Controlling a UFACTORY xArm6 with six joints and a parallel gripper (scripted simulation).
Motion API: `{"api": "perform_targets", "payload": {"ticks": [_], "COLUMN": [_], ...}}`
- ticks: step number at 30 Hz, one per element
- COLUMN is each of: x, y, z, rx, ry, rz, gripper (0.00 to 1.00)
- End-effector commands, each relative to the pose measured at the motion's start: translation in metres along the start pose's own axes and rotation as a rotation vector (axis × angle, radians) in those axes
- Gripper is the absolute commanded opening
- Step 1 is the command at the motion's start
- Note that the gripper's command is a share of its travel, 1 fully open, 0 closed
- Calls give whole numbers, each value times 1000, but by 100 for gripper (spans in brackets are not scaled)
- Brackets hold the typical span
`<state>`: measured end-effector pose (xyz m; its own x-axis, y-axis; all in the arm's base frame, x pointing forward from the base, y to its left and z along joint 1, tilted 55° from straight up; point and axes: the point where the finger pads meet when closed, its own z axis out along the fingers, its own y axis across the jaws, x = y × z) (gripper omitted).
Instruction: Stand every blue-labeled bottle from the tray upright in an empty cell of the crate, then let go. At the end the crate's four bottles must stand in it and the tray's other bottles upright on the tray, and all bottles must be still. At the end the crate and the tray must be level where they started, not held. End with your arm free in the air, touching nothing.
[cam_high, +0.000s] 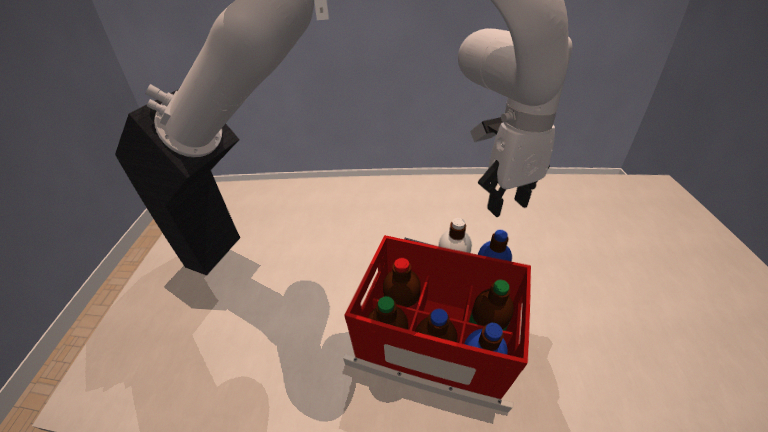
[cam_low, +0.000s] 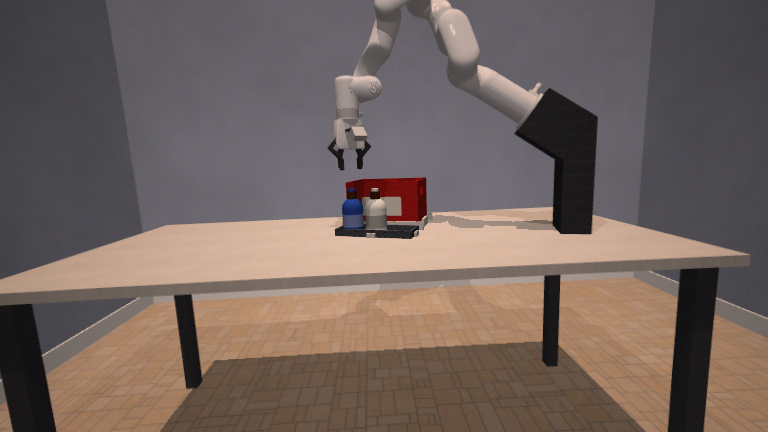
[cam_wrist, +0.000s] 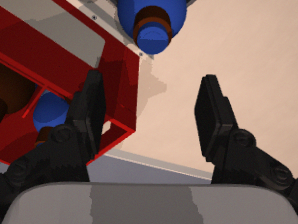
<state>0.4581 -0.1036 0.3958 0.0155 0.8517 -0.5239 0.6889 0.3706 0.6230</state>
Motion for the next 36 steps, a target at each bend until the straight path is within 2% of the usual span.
{"api": "perform_targets", "payload": {"ticks": [1, 36], "x": [-1, 0], "y": [1, 2], "z": [0, 37], "rx": [-3, -3], "ry": [-1, -1], "rz": [1, 1], "gripper": [65, 65]}}
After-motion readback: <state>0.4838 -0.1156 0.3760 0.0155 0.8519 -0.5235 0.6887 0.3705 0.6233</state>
